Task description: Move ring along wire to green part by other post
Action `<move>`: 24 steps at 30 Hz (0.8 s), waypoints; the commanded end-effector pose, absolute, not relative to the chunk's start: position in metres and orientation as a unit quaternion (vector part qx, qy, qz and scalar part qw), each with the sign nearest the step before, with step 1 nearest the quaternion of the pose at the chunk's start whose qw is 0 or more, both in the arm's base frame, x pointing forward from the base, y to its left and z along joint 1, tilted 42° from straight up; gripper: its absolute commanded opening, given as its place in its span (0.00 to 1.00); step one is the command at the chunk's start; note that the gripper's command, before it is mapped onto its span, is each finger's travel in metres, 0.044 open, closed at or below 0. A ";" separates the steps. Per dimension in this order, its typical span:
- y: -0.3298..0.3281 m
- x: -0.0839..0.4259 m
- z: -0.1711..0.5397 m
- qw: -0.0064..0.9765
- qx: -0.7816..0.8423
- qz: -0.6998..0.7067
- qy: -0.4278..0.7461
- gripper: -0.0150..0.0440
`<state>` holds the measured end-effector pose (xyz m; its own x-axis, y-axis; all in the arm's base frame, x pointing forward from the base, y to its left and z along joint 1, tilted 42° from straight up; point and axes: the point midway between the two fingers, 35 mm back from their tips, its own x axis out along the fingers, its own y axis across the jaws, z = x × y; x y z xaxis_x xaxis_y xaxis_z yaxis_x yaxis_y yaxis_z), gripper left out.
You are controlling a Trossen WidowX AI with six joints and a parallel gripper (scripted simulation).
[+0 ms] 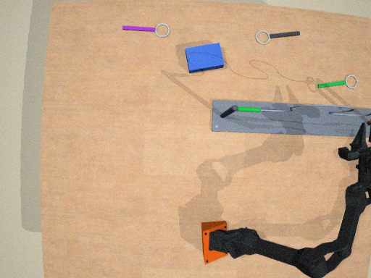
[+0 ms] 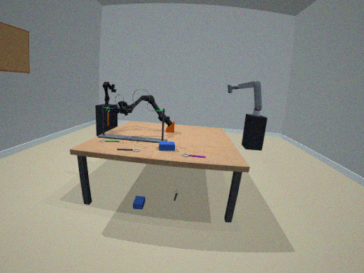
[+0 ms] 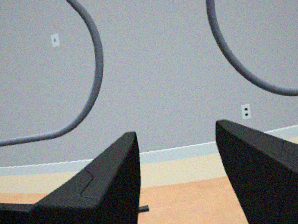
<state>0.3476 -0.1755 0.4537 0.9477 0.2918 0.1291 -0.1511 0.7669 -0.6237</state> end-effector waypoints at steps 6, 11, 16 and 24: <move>-0.304 0.321 0.422 0.931 -0.355 0.050 -0.071 0.53; -0.367 0.293 0.392 0.928 -0.368 0.021 -0.050 0.53; -0.383 0.284 0.382 0.927 -0.371 0.013 -0.045 0.53; -0.369 0.304 0.399 0.927 -0.371 0.012 -0.047 0.53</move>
